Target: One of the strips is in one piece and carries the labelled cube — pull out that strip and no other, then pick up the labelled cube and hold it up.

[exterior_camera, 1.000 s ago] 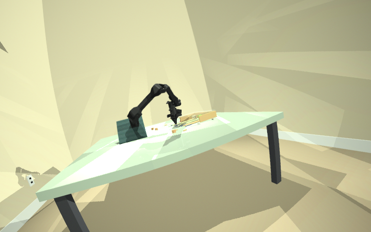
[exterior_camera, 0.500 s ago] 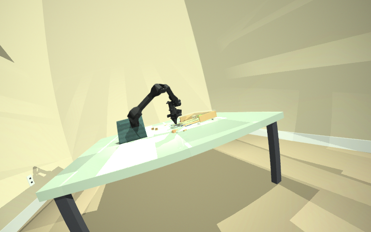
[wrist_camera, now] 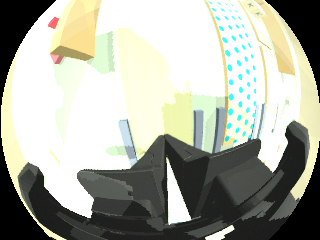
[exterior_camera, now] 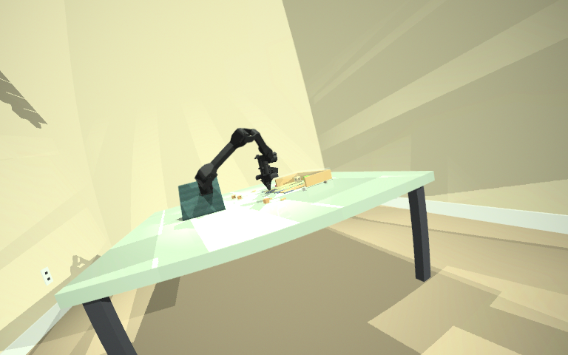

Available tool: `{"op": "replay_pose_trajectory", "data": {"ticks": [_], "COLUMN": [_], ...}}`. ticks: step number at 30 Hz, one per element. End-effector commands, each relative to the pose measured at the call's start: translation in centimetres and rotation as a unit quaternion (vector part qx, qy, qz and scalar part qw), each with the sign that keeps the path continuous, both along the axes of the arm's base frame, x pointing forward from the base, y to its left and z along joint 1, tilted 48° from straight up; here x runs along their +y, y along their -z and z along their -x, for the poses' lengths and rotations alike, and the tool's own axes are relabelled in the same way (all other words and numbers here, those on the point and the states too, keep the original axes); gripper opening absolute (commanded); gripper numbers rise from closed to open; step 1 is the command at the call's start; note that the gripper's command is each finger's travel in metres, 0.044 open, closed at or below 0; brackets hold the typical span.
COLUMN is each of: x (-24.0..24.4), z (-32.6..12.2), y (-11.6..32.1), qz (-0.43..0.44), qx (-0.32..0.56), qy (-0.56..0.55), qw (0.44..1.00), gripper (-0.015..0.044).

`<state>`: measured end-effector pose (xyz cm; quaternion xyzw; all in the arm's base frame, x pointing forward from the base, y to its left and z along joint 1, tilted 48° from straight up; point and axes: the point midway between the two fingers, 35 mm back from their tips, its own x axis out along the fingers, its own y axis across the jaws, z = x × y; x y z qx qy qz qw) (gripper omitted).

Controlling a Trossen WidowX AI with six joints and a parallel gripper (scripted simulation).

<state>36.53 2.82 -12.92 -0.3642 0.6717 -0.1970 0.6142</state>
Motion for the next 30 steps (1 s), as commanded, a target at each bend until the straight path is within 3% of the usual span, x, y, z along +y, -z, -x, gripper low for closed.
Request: {"op": "replay_pose_trajectory", "data": {"ticks": [1,30], "x": [-0.25,-0.42], "z": [-0.01,-0.21], "y": [0.12,0.36], "qz": [0.003,0.003], "qx": [0.001,0.001], "qy": [0.000,0.000], "qw": [1.000,1.000], "gripper": [0.0000,0.0000]}}
